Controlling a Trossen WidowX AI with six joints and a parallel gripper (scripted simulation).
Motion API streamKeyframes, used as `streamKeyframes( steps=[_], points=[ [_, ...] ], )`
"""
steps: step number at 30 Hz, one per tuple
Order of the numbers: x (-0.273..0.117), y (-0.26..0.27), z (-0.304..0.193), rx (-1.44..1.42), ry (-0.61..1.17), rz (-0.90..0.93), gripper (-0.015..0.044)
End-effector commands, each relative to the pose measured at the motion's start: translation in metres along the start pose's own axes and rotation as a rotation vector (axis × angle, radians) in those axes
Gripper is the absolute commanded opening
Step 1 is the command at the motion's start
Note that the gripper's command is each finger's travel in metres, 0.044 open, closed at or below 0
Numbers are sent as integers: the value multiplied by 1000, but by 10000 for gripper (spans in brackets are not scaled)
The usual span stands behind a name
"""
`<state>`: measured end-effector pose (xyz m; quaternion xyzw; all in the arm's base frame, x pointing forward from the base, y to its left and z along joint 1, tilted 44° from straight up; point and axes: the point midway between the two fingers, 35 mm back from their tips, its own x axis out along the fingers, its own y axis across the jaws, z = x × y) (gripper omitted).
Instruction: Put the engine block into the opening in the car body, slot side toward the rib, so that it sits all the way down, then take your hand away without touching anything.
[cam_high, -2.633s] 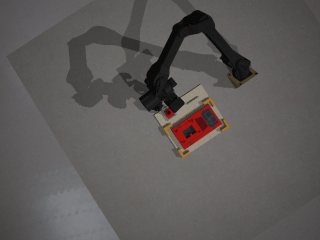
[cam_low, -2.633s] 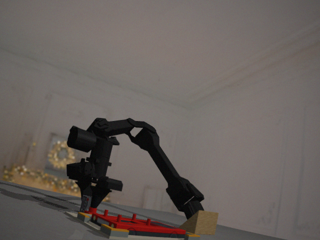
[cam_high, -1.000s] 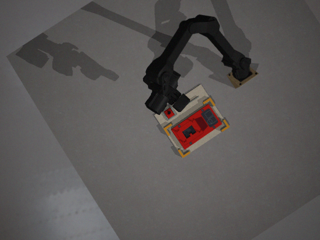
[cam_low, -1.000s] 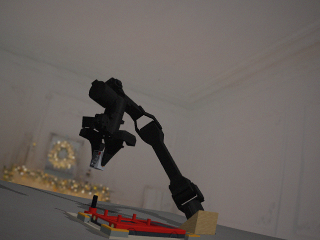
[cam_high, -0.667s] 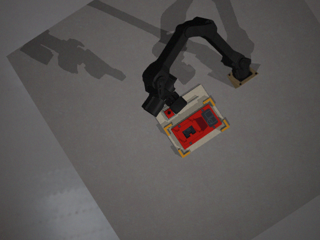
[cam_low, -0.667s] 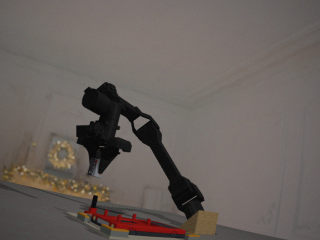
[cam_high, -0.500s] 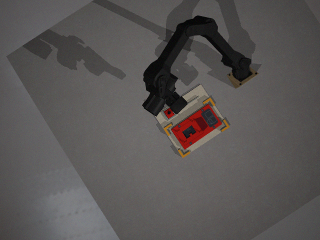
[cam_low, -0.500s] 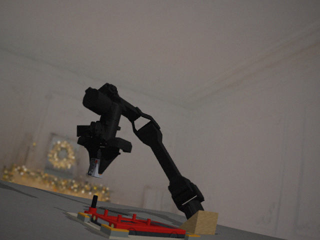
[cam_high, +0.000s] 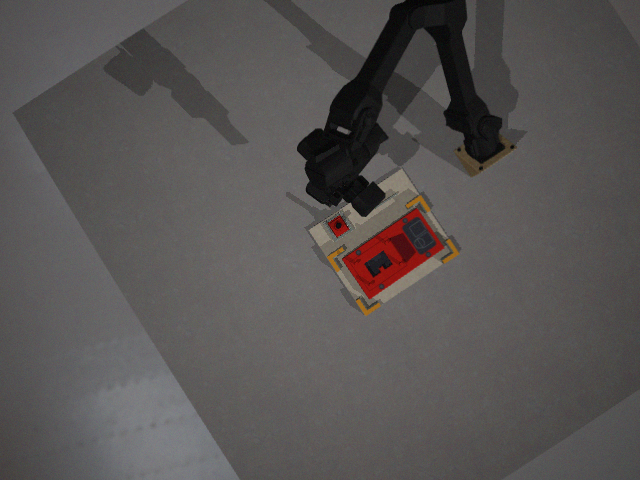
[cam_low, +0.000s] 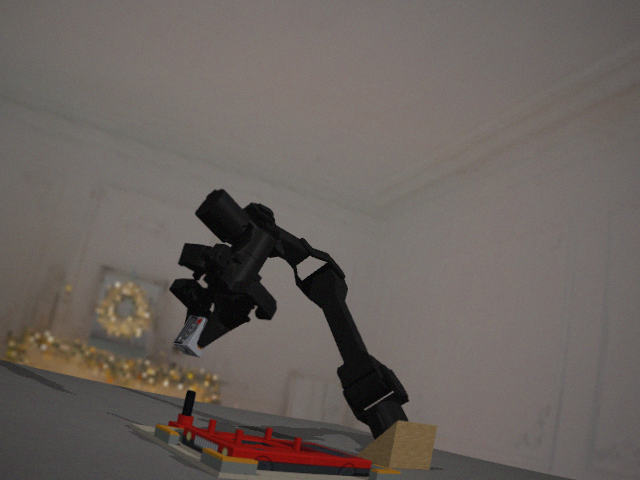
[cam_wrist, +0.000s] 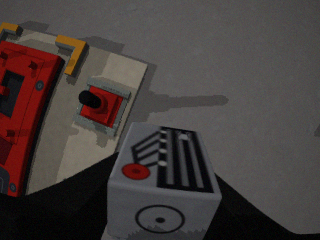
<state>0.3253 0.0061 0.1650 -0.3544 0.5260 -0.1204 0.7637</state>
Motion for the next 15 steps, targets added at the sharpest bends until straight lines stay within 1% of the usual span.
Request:
streamKeyframes(
  steps=[1, 8, 15],
  points=[
    [0, -1, -4, 1, -116, 3, 0],
    [-1, -2, -12, -5, -313, -17, 0],
    [12, -1, -18, -6, -319, -19, 0]
  ],
)
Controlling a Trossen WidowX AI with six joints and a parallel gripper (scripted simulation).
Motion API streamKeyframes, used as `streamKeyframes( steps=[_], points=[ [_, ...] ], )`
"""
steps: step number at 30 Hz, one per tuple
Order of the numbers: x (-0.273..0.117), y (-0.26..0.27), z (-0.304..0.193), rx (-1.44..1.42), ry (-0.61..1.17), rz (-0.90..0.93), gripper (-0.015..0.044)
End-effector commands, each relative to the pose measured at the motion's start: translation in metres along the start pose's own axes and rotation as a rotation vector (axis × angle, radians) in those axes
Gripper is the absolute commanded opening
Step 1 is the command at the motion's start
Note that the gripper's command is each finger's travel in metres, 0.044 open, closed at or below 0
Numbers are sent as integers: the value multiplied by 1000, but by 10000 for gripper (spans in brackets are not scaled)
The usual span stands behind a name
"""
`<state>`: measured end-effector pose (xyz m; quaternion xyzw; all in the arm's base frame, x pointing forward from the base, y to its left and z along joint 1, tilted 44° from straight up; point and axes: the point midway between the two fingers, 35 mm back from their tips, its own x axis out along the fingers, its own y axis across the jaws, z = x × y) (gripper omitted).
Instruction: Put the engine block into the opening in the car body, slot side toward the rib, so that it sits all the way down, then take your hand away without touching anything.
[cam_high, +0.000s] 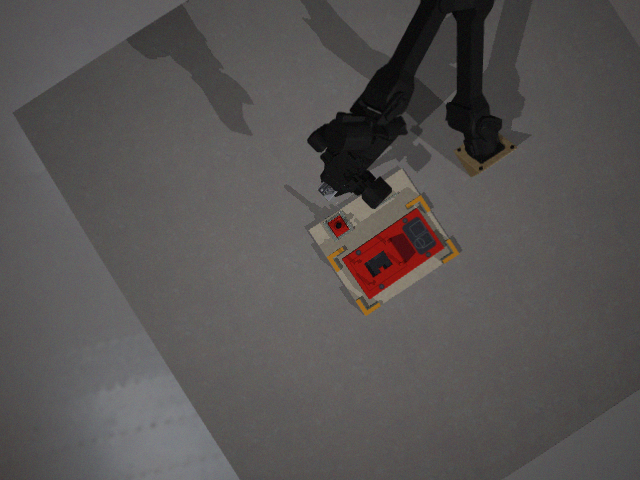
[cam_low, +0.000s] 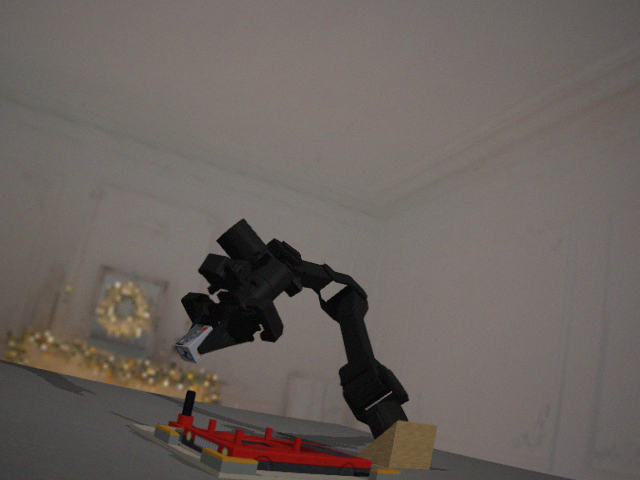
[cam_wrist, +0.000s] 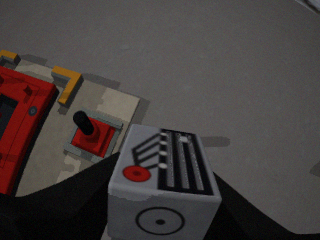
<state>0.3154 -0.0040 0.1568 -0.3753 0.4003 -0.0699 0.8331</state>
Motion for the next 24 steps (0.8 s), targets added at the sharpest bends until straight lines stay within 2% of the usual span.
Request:
streamKeyframes(
  steps=[1, 24],
  points=[
    [5, -1, -6, 0, -12, -2, 0],
    [44, -1, -41, -1, -12, -4, 0]
  ],
)
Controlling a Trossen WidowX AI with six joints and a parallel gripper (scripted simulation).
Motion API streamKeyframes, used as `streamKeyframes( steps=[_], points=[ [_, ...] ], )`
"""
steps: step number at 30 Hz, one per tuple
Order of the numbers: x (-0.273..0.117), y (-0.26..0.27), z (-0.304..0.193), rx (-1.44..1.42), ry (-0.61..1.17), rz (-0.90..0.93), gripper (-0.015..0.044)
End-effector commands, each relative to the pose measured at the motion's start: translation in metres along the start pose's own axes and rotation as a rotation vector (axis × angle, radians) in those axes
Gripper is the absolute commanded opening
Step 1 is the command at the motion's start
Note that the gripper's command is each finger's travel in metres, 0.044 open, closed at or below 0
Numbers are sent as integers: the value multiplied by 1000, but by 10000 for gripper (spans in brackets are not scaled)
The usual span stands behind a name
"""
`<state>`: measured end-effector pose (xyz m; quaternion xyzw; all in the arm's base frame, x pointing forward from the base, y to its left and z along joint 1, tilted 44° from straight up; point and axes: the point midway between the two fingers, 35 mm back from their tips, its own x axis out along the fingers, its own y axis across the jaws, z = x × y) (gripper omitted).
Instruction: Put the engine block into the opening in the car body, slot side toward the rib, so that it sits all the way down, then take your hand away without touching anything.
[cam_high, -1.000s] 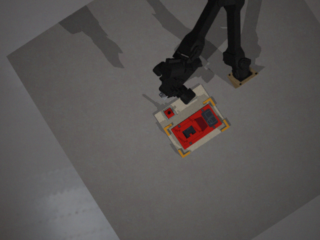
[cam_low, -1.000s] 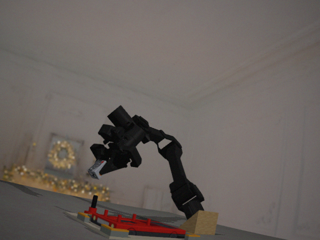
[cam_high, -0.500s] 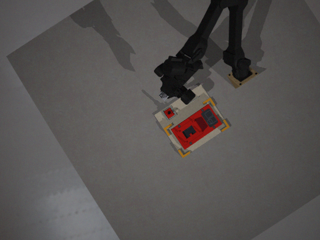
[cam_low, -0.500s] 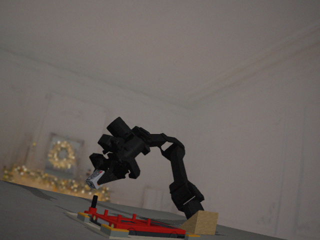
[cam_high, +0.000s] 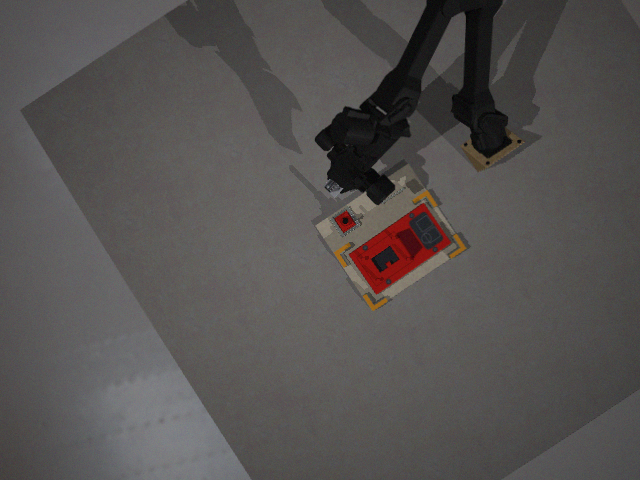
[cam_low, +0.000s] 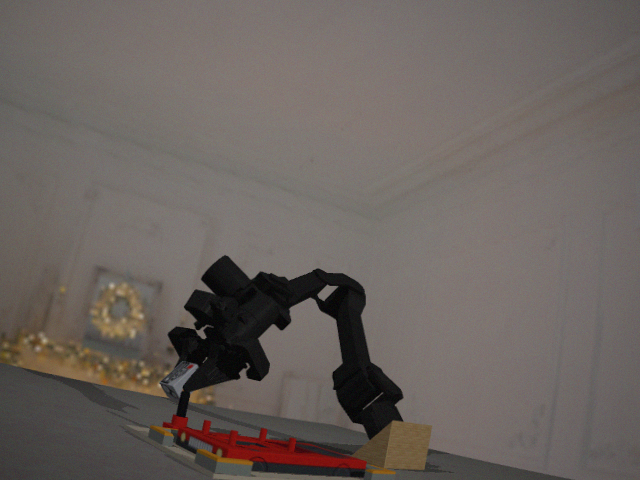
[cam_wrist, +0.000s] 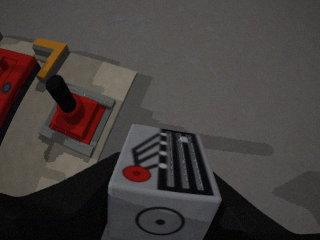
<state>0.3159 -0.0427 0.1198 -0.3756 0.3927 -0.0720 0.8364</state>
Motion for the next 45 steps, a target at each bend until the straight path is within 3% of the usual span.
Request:
streamKeyframes(
  steps=[1, 27, 43, 45],
  points=[
    [6, 1, -5, -6, 2, 5, 0],
    [35, 0, -30, -7, 2, 3, 0],
    [34, 0, -28, -2, -13, 0, 420],
    [34, 0, -28, -2, -13, 0, 440]
  ],
)
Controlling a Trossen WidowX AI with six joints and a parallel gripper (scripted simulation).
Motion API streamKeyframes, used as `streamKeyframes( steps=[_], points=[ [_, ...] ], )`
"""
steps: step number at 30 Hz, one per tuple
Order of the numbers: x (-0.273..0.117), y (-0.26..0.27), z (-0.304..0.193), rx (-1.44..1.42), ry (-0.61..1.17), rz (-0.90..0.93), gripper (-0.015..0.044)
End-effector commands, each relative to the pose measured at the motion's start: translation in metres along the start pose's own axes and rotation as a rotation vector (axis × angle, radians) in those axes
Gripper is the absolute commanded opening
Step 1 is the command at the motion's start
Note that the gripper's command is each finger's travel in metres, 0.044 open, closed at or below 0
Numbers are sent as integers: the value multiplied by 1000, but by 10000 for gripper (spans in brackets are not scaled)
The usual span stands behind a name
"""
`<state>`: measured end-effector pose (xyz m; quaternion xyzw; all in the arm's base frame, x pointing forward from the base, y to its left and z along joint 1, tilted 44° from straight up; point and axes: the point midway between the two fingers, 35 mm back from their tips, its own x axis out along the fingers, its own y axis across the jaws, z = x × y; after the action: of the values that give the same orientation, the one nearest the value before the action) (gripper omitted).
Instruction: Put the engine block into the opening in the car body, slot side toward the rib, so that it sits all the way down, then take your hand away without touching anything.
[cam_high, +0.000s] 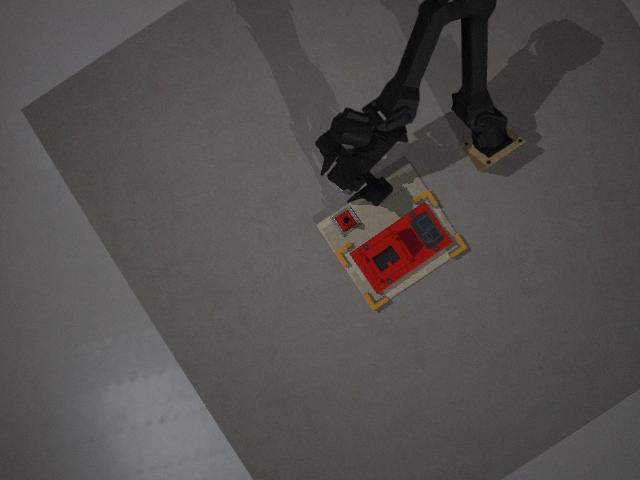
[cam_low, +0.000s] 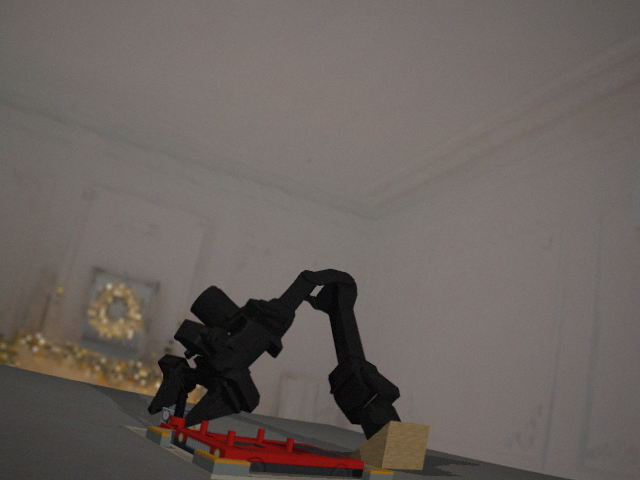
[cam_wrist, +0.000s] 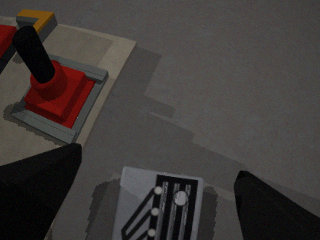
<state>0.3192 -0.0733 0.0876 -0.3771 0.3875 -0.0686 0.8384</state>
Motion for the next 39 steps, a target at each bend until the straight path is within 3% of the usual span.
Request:
streamKeyframes(
  steps=[1, 17, 39],
  points=[
    [0, 0, 0, 1, 0, -1, 440],
    [-45, 0, -1, -4, 16, 5, 440],
    [-42, 0, -1, -8, 17, 8, 440]
  ],
)
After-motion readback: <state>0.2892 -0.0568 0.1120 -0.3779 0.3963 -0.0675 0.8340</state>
